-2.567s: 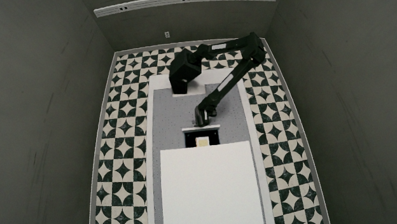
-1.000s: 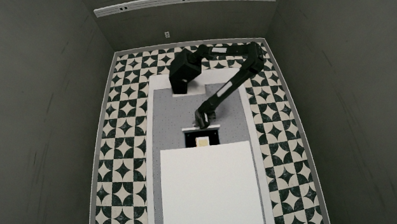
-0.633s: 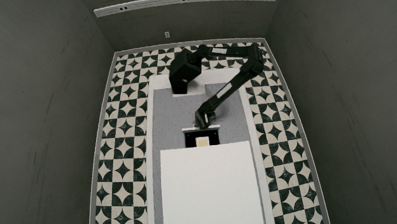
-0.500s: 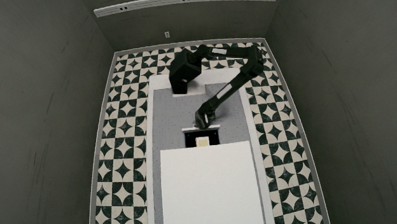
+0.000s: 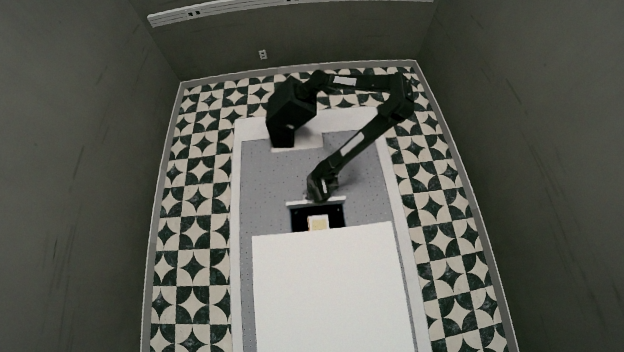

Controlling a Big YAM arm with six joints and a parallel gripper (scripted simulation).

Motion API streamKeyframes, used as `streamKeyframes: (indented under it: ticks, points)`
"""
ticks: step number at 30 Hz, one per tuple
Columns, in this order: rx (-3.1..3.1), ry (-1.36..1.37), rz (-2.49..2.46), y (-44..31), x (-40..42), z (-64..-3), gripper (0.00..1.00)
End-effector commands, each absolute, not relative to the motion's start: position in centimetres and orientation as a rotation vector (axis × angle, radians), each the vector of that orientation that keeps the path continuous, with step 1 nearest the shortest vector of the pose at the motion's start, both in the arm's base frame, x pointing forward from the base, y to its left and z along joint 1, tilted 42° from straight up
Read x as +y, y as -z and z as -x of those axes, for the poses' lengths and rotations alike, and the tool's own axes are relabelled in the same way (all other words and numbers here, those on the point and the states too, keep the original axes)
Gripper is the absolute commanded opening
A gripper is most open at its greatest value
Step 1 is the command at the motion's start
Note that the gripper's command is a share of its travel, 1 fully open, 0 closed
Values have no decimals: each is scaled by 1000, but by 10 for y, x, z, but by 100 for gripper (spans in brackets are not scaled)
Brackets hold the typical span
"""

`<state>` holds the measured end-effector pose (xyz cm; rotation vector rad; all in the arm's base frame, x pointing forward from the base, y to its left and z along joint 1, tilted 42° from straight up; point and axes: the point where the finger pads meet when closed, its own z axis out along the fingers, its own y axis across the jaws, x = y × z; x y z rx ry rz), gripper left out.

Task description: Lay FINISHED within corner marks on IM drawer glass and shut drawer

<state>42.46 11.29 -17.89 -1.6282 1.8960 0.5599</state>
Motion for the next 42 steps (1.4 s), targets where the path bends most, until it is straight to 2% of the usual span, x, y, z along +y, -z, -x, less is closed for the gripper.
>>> streamKeyframes:
  ticks: [1,32,40,42]
  points:
    - [1885,-555,1636,182,121,-429,31]
    - [1885,-555,1636,182,121,-429,31]
    - [1885,-555,1636,182,121,-429,15]
    - [1885,-555,1636,182,121,-429,15]
